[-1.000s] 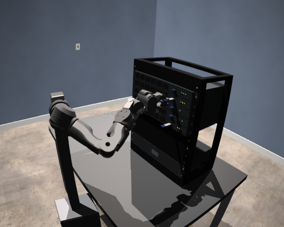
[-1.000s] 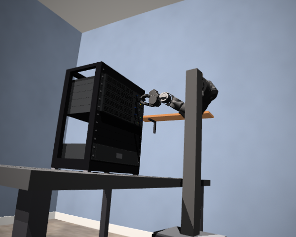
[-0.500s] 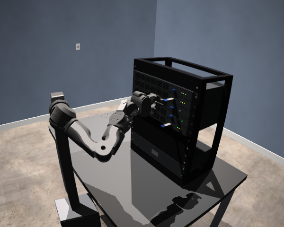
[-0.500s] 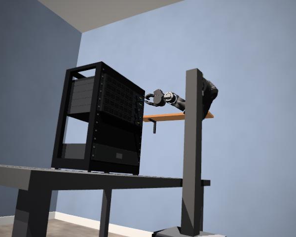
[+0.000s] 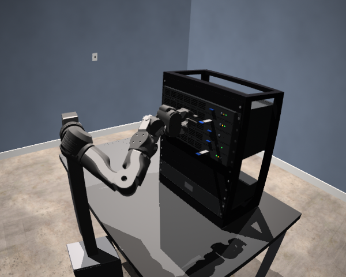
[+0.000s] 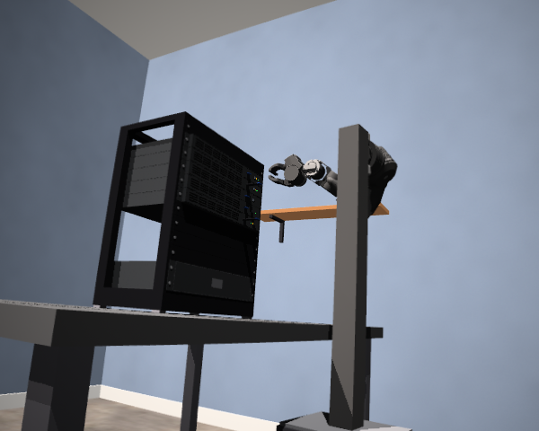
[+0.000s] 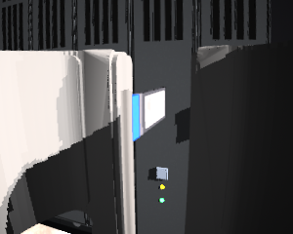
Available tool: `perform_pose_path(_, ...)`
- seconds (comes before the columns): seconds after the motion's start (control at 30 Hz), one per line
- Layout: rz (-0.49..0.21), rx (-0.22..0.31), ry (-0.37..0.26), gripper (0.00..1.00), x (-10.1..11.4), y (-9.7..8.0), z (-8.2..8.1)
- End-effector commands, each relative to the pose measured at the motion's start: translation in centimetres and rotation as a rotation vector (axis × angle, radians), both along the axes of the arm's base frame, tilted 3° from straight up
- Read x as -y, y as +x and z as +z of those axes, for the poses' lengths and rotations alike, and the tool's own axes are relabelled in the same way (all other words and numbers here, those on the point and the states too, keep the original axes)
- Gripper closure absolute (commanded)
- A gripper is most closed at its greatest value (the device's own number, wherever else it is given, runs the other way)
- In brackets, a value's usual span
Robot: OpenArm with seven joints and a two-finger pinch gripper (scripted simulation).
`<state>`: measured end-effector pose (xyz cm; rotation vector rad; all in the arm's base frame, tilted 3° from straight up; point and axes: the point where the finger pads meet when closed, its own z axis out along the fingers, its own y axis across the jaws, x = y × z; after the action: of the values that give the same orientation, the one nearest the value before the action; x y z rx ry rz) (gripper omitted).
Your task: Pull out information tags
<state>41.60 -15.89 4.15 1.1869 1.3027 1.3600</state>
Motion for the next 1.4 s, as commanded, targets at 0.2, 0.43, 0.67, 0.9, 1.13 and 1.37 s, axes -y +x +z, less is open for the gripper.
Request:
perform_pose_path(0.2, 0.001, 0.004, 0.000, 0.90, 0.11, -0.14, 1.75)
perform_pose_path(0.43, 0.001, 0.004, 0.000, 0.90, 0.11, -0.14, 1.75)
perform_pose_path(0.67, 0.001, 0.004, 0.000, 0.90, 0.09, -0.15, 1.76)
perform_pose_path(0.9, 0.001, 0.004, 0.000, 0.90, -0.10, -0.19, 1.77)
perform_pose_path(1.13, 0.001, 0.004, 0.000, 0.90, -0.10, -0.19, 1.76)
perform_pose_path(1.37, 0.001, 0.004, 0.000, 0.90, -0.10, -0.19, 1.76)
